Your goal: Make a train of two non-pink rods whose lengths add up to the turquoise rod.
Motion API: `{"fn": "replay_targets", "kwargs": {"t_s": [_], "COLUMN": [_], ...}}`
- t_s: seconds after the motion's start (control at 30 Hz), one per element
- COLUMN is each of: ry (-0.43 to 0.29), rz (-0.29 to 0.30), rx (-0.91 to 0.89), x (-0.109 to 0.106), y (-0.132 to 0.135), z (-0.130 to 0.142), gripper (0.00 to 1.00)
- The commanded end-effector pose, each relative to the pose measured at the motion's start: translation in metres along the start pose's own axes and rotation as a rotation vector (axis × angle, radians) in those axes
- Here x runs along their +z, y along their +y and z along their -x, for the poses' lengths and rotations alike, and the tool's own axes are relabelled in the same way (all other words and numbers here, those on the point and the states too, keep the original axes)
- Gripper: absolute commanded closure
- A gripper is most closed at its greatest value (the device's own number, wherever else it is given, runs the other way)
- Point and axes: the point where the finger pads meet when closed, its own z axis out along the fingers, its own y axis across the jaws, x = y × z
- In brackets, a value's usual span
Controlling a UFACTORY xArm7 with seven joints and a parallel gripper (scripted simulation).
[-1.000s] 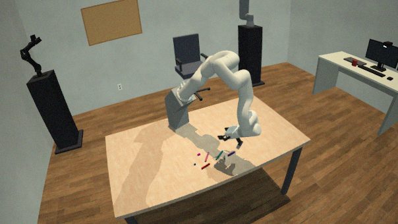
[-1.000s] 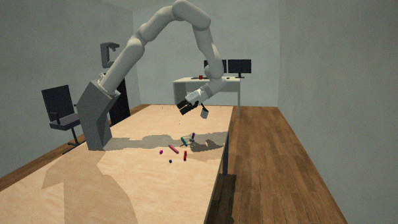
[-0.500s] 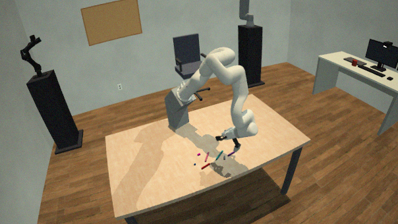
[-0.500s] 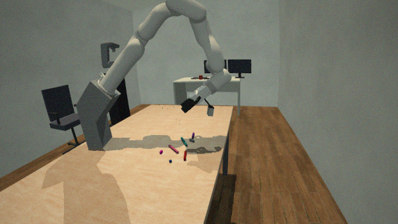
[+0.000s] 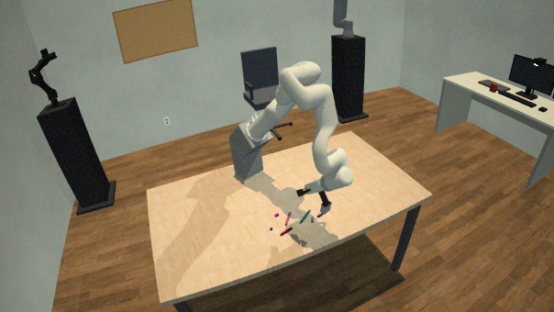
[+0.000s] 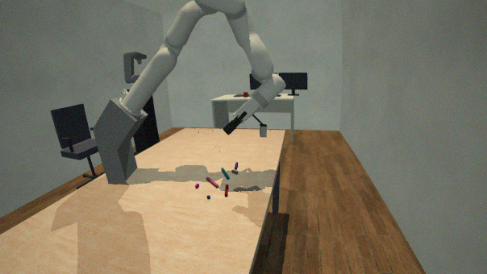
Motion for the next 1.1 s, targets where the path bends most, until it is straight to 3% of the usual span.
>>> {"fn": "replay_targets", "kwargs": {"t_s": [0.0, 0.23, 0.3, 0.67, 0.73, 1.07], "ry": [0.06, 0.06, 0.079, 0.079, 0.106, 0.106], "rz": [-0.095, -0.095, -0.246, -0.246, -0.385, -0.385], "rx": [0.09, 0.09, 0.136, 0.136, 0.198, 0.198], "x": [-0.008, -0.008, 0.003, 0.003, 0.011, 0.011], "y": [0.007, 0.007, -0.017, -0.017, -0.034, -0.034], "z": [-0.005, -0.005, -0.016, -0.016, -0.028, -0.028], "gripper": [0.0, 0.0, 0.0, 0.0, 0.0, 0.0]}}
